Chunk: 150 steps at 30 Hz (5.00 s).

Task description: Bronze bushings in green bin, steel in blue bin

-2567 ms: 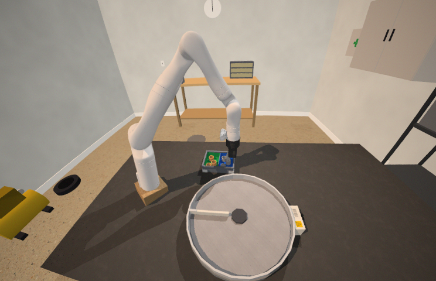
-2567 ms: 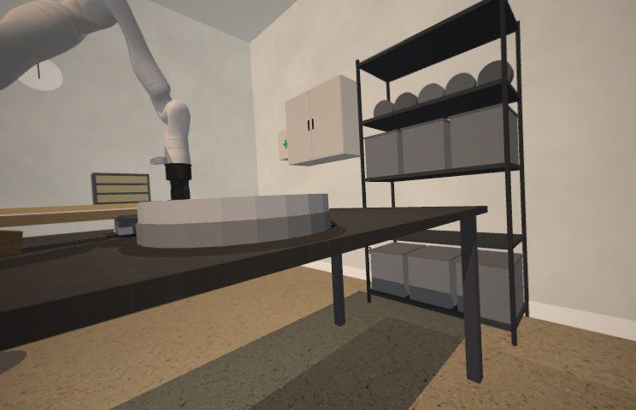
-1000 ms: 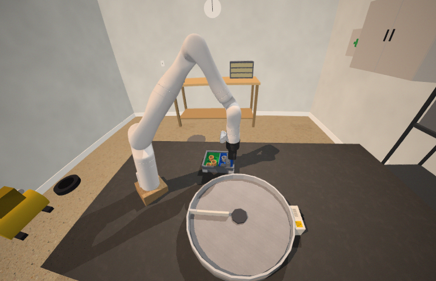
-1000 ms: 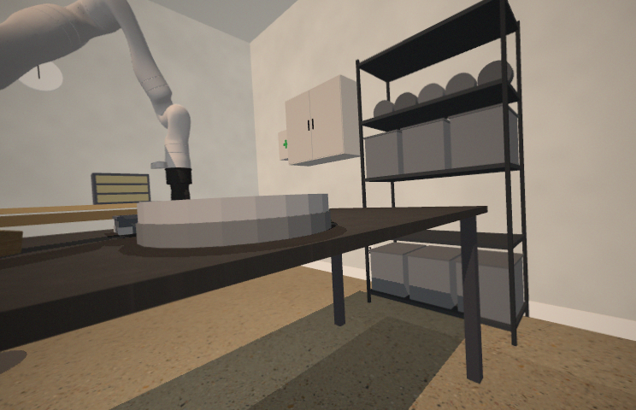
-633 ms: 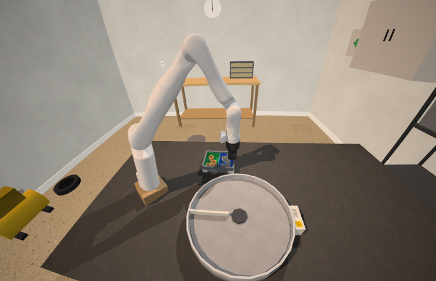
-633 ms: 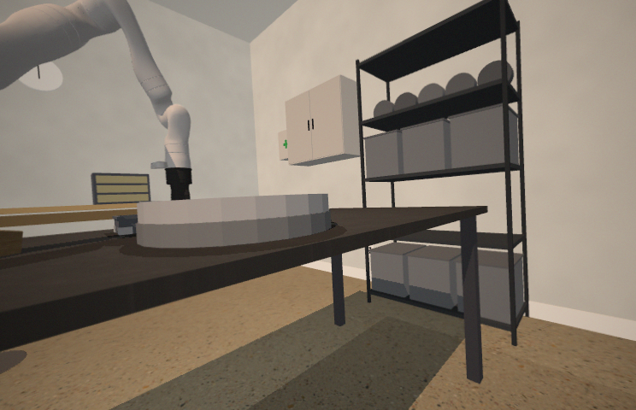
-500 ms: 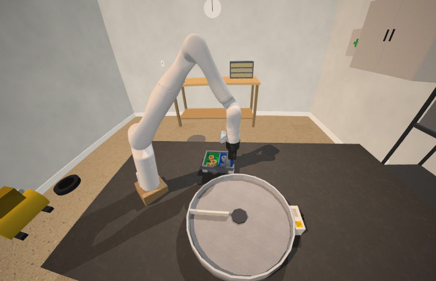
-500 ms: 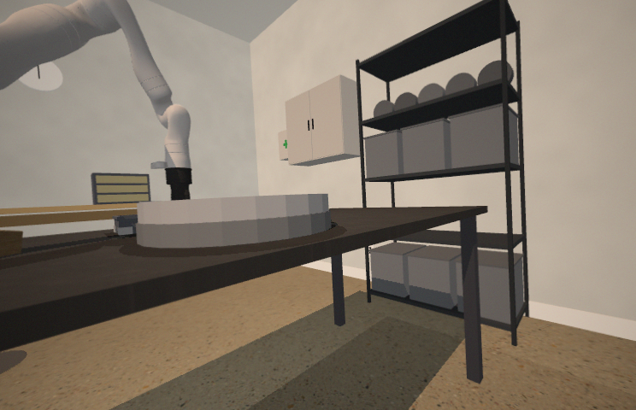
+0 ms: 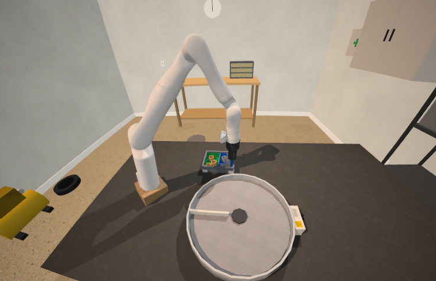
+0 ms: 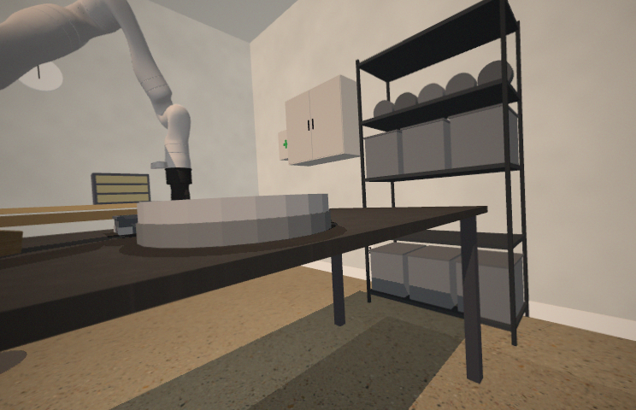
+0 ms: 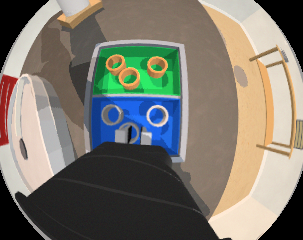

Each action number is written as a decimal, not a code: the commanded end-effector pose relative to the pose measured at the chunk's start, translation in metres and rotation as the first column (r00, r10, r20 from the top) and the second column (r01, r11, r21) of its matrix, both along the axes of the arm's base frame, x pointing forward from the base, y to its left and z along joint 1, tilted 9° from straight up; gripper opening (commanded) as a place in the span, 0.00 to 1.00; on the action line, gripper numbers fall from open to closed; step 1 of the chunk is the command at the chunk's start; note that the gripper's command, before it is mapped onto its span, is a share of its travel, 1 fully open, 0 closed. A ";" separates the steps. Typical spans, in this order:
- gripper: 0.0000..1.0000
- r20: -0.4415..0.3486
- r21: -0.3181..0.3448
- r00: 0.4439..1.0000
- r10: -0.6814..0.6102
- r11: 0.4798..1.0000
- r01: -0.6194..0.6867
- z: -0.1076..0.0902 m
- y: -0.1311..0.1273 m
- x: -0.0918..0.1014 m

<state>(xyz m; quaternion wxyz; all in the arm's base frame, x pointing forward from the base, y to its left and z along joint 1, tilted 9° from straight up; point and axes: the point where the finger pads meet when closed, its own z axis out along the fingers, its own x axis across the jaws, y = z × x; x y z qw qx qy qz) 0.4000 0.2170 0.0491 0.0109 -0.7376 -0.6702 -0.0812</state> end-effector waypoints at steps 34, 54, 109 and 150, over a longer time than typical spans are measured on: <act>0.42 0.002 0.001 1.000 0.000 1.000 0.000 0.001 0.000 0.001; 0.42 0.001 0.001 1.000 0.000 1.000 0.000 0.006 0.000 -0.001; 0.42 0.001 0.001 1.000 0.000 1.000 0.000 0.022 -0.002 -0.002; 0.42 0.001 0.001 1.000 0.000 1.000 0.000 0.096 -0.011 -0.010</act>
